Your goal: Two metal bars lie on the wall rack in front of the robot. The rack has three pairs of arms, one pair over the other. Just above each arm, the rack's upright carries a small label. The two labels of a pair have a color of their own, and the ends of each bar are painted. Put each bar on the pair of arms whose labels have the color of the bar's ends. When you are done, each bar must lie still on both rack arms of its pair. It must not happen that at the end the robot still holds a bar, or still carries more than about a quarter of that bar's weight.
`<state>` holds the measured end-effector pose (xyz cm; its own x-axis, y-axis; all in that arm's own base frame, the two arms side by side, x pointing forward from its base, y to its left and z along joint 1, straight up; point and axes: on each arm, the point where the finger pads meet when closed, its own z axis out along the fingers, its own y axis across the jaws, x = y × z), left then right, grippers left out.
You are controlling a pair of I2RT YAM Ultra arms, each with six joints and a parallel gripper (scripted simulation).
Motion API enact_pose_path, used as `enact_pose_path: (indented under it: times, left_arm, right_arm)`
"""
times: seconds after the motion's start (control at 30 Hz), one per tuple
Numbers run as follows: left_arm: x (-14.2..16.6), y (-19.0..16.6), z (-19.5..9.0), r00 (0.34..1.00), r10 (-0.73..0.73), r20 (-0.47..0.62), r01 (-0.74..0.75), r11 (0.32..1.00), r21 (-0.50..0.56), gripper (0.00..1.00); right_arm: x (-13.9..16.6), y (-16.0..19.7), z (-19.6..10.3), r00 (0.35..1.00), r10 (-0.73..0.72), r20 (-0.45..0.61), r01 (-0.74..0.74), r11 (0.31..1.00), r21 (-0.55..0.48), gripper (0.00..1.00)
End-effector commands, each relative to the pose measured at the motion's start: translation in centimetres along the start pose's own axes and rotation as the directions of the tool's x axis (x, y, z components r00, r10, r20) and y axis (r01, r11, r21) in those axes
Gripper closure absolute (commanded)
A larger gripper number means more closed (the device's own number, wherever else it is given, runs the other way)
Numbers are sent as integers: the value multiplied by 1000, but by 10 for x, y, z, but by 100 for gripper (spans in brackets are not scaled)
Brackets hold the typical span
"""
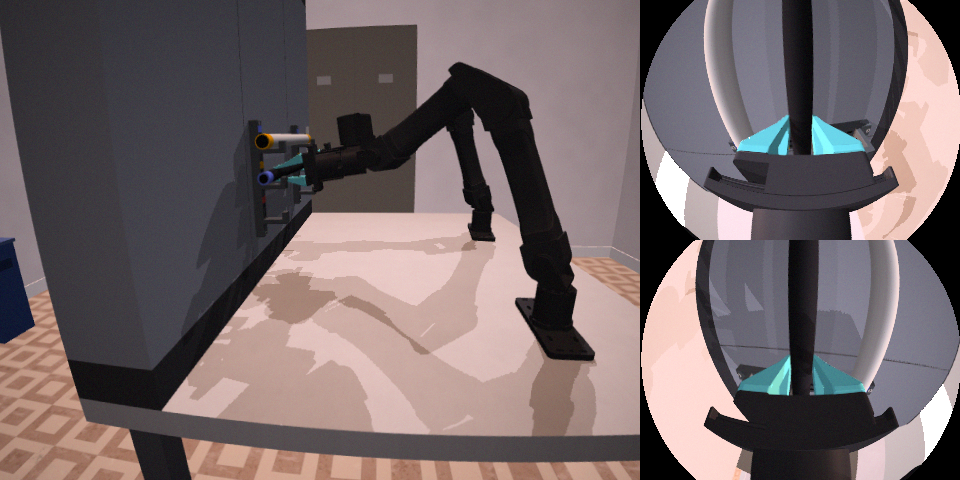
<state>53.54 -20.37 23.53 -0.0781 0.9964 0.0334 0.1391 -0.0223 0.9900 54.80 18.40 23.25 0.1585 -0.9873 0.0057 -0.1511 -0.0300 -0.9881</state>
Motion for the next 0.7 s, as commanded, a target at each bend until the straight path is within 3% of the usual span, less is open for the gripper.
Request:
enact_pose_path:
  times: [0.0, 0.67]
  left_arm:
    - [5, 69, -8, 1000, -31, 2, 31, 990, -134, 100]
    - [5, 81, -9, 1000, -31, 2, 31, 990, -135, 100]
  right_arm:
    - [2, -72, -9, 1000, 4, 3, -5, 988, 153, 100]
    - [2, -84, -11, 1000, 4, 3, -4, 988, 152, 100]
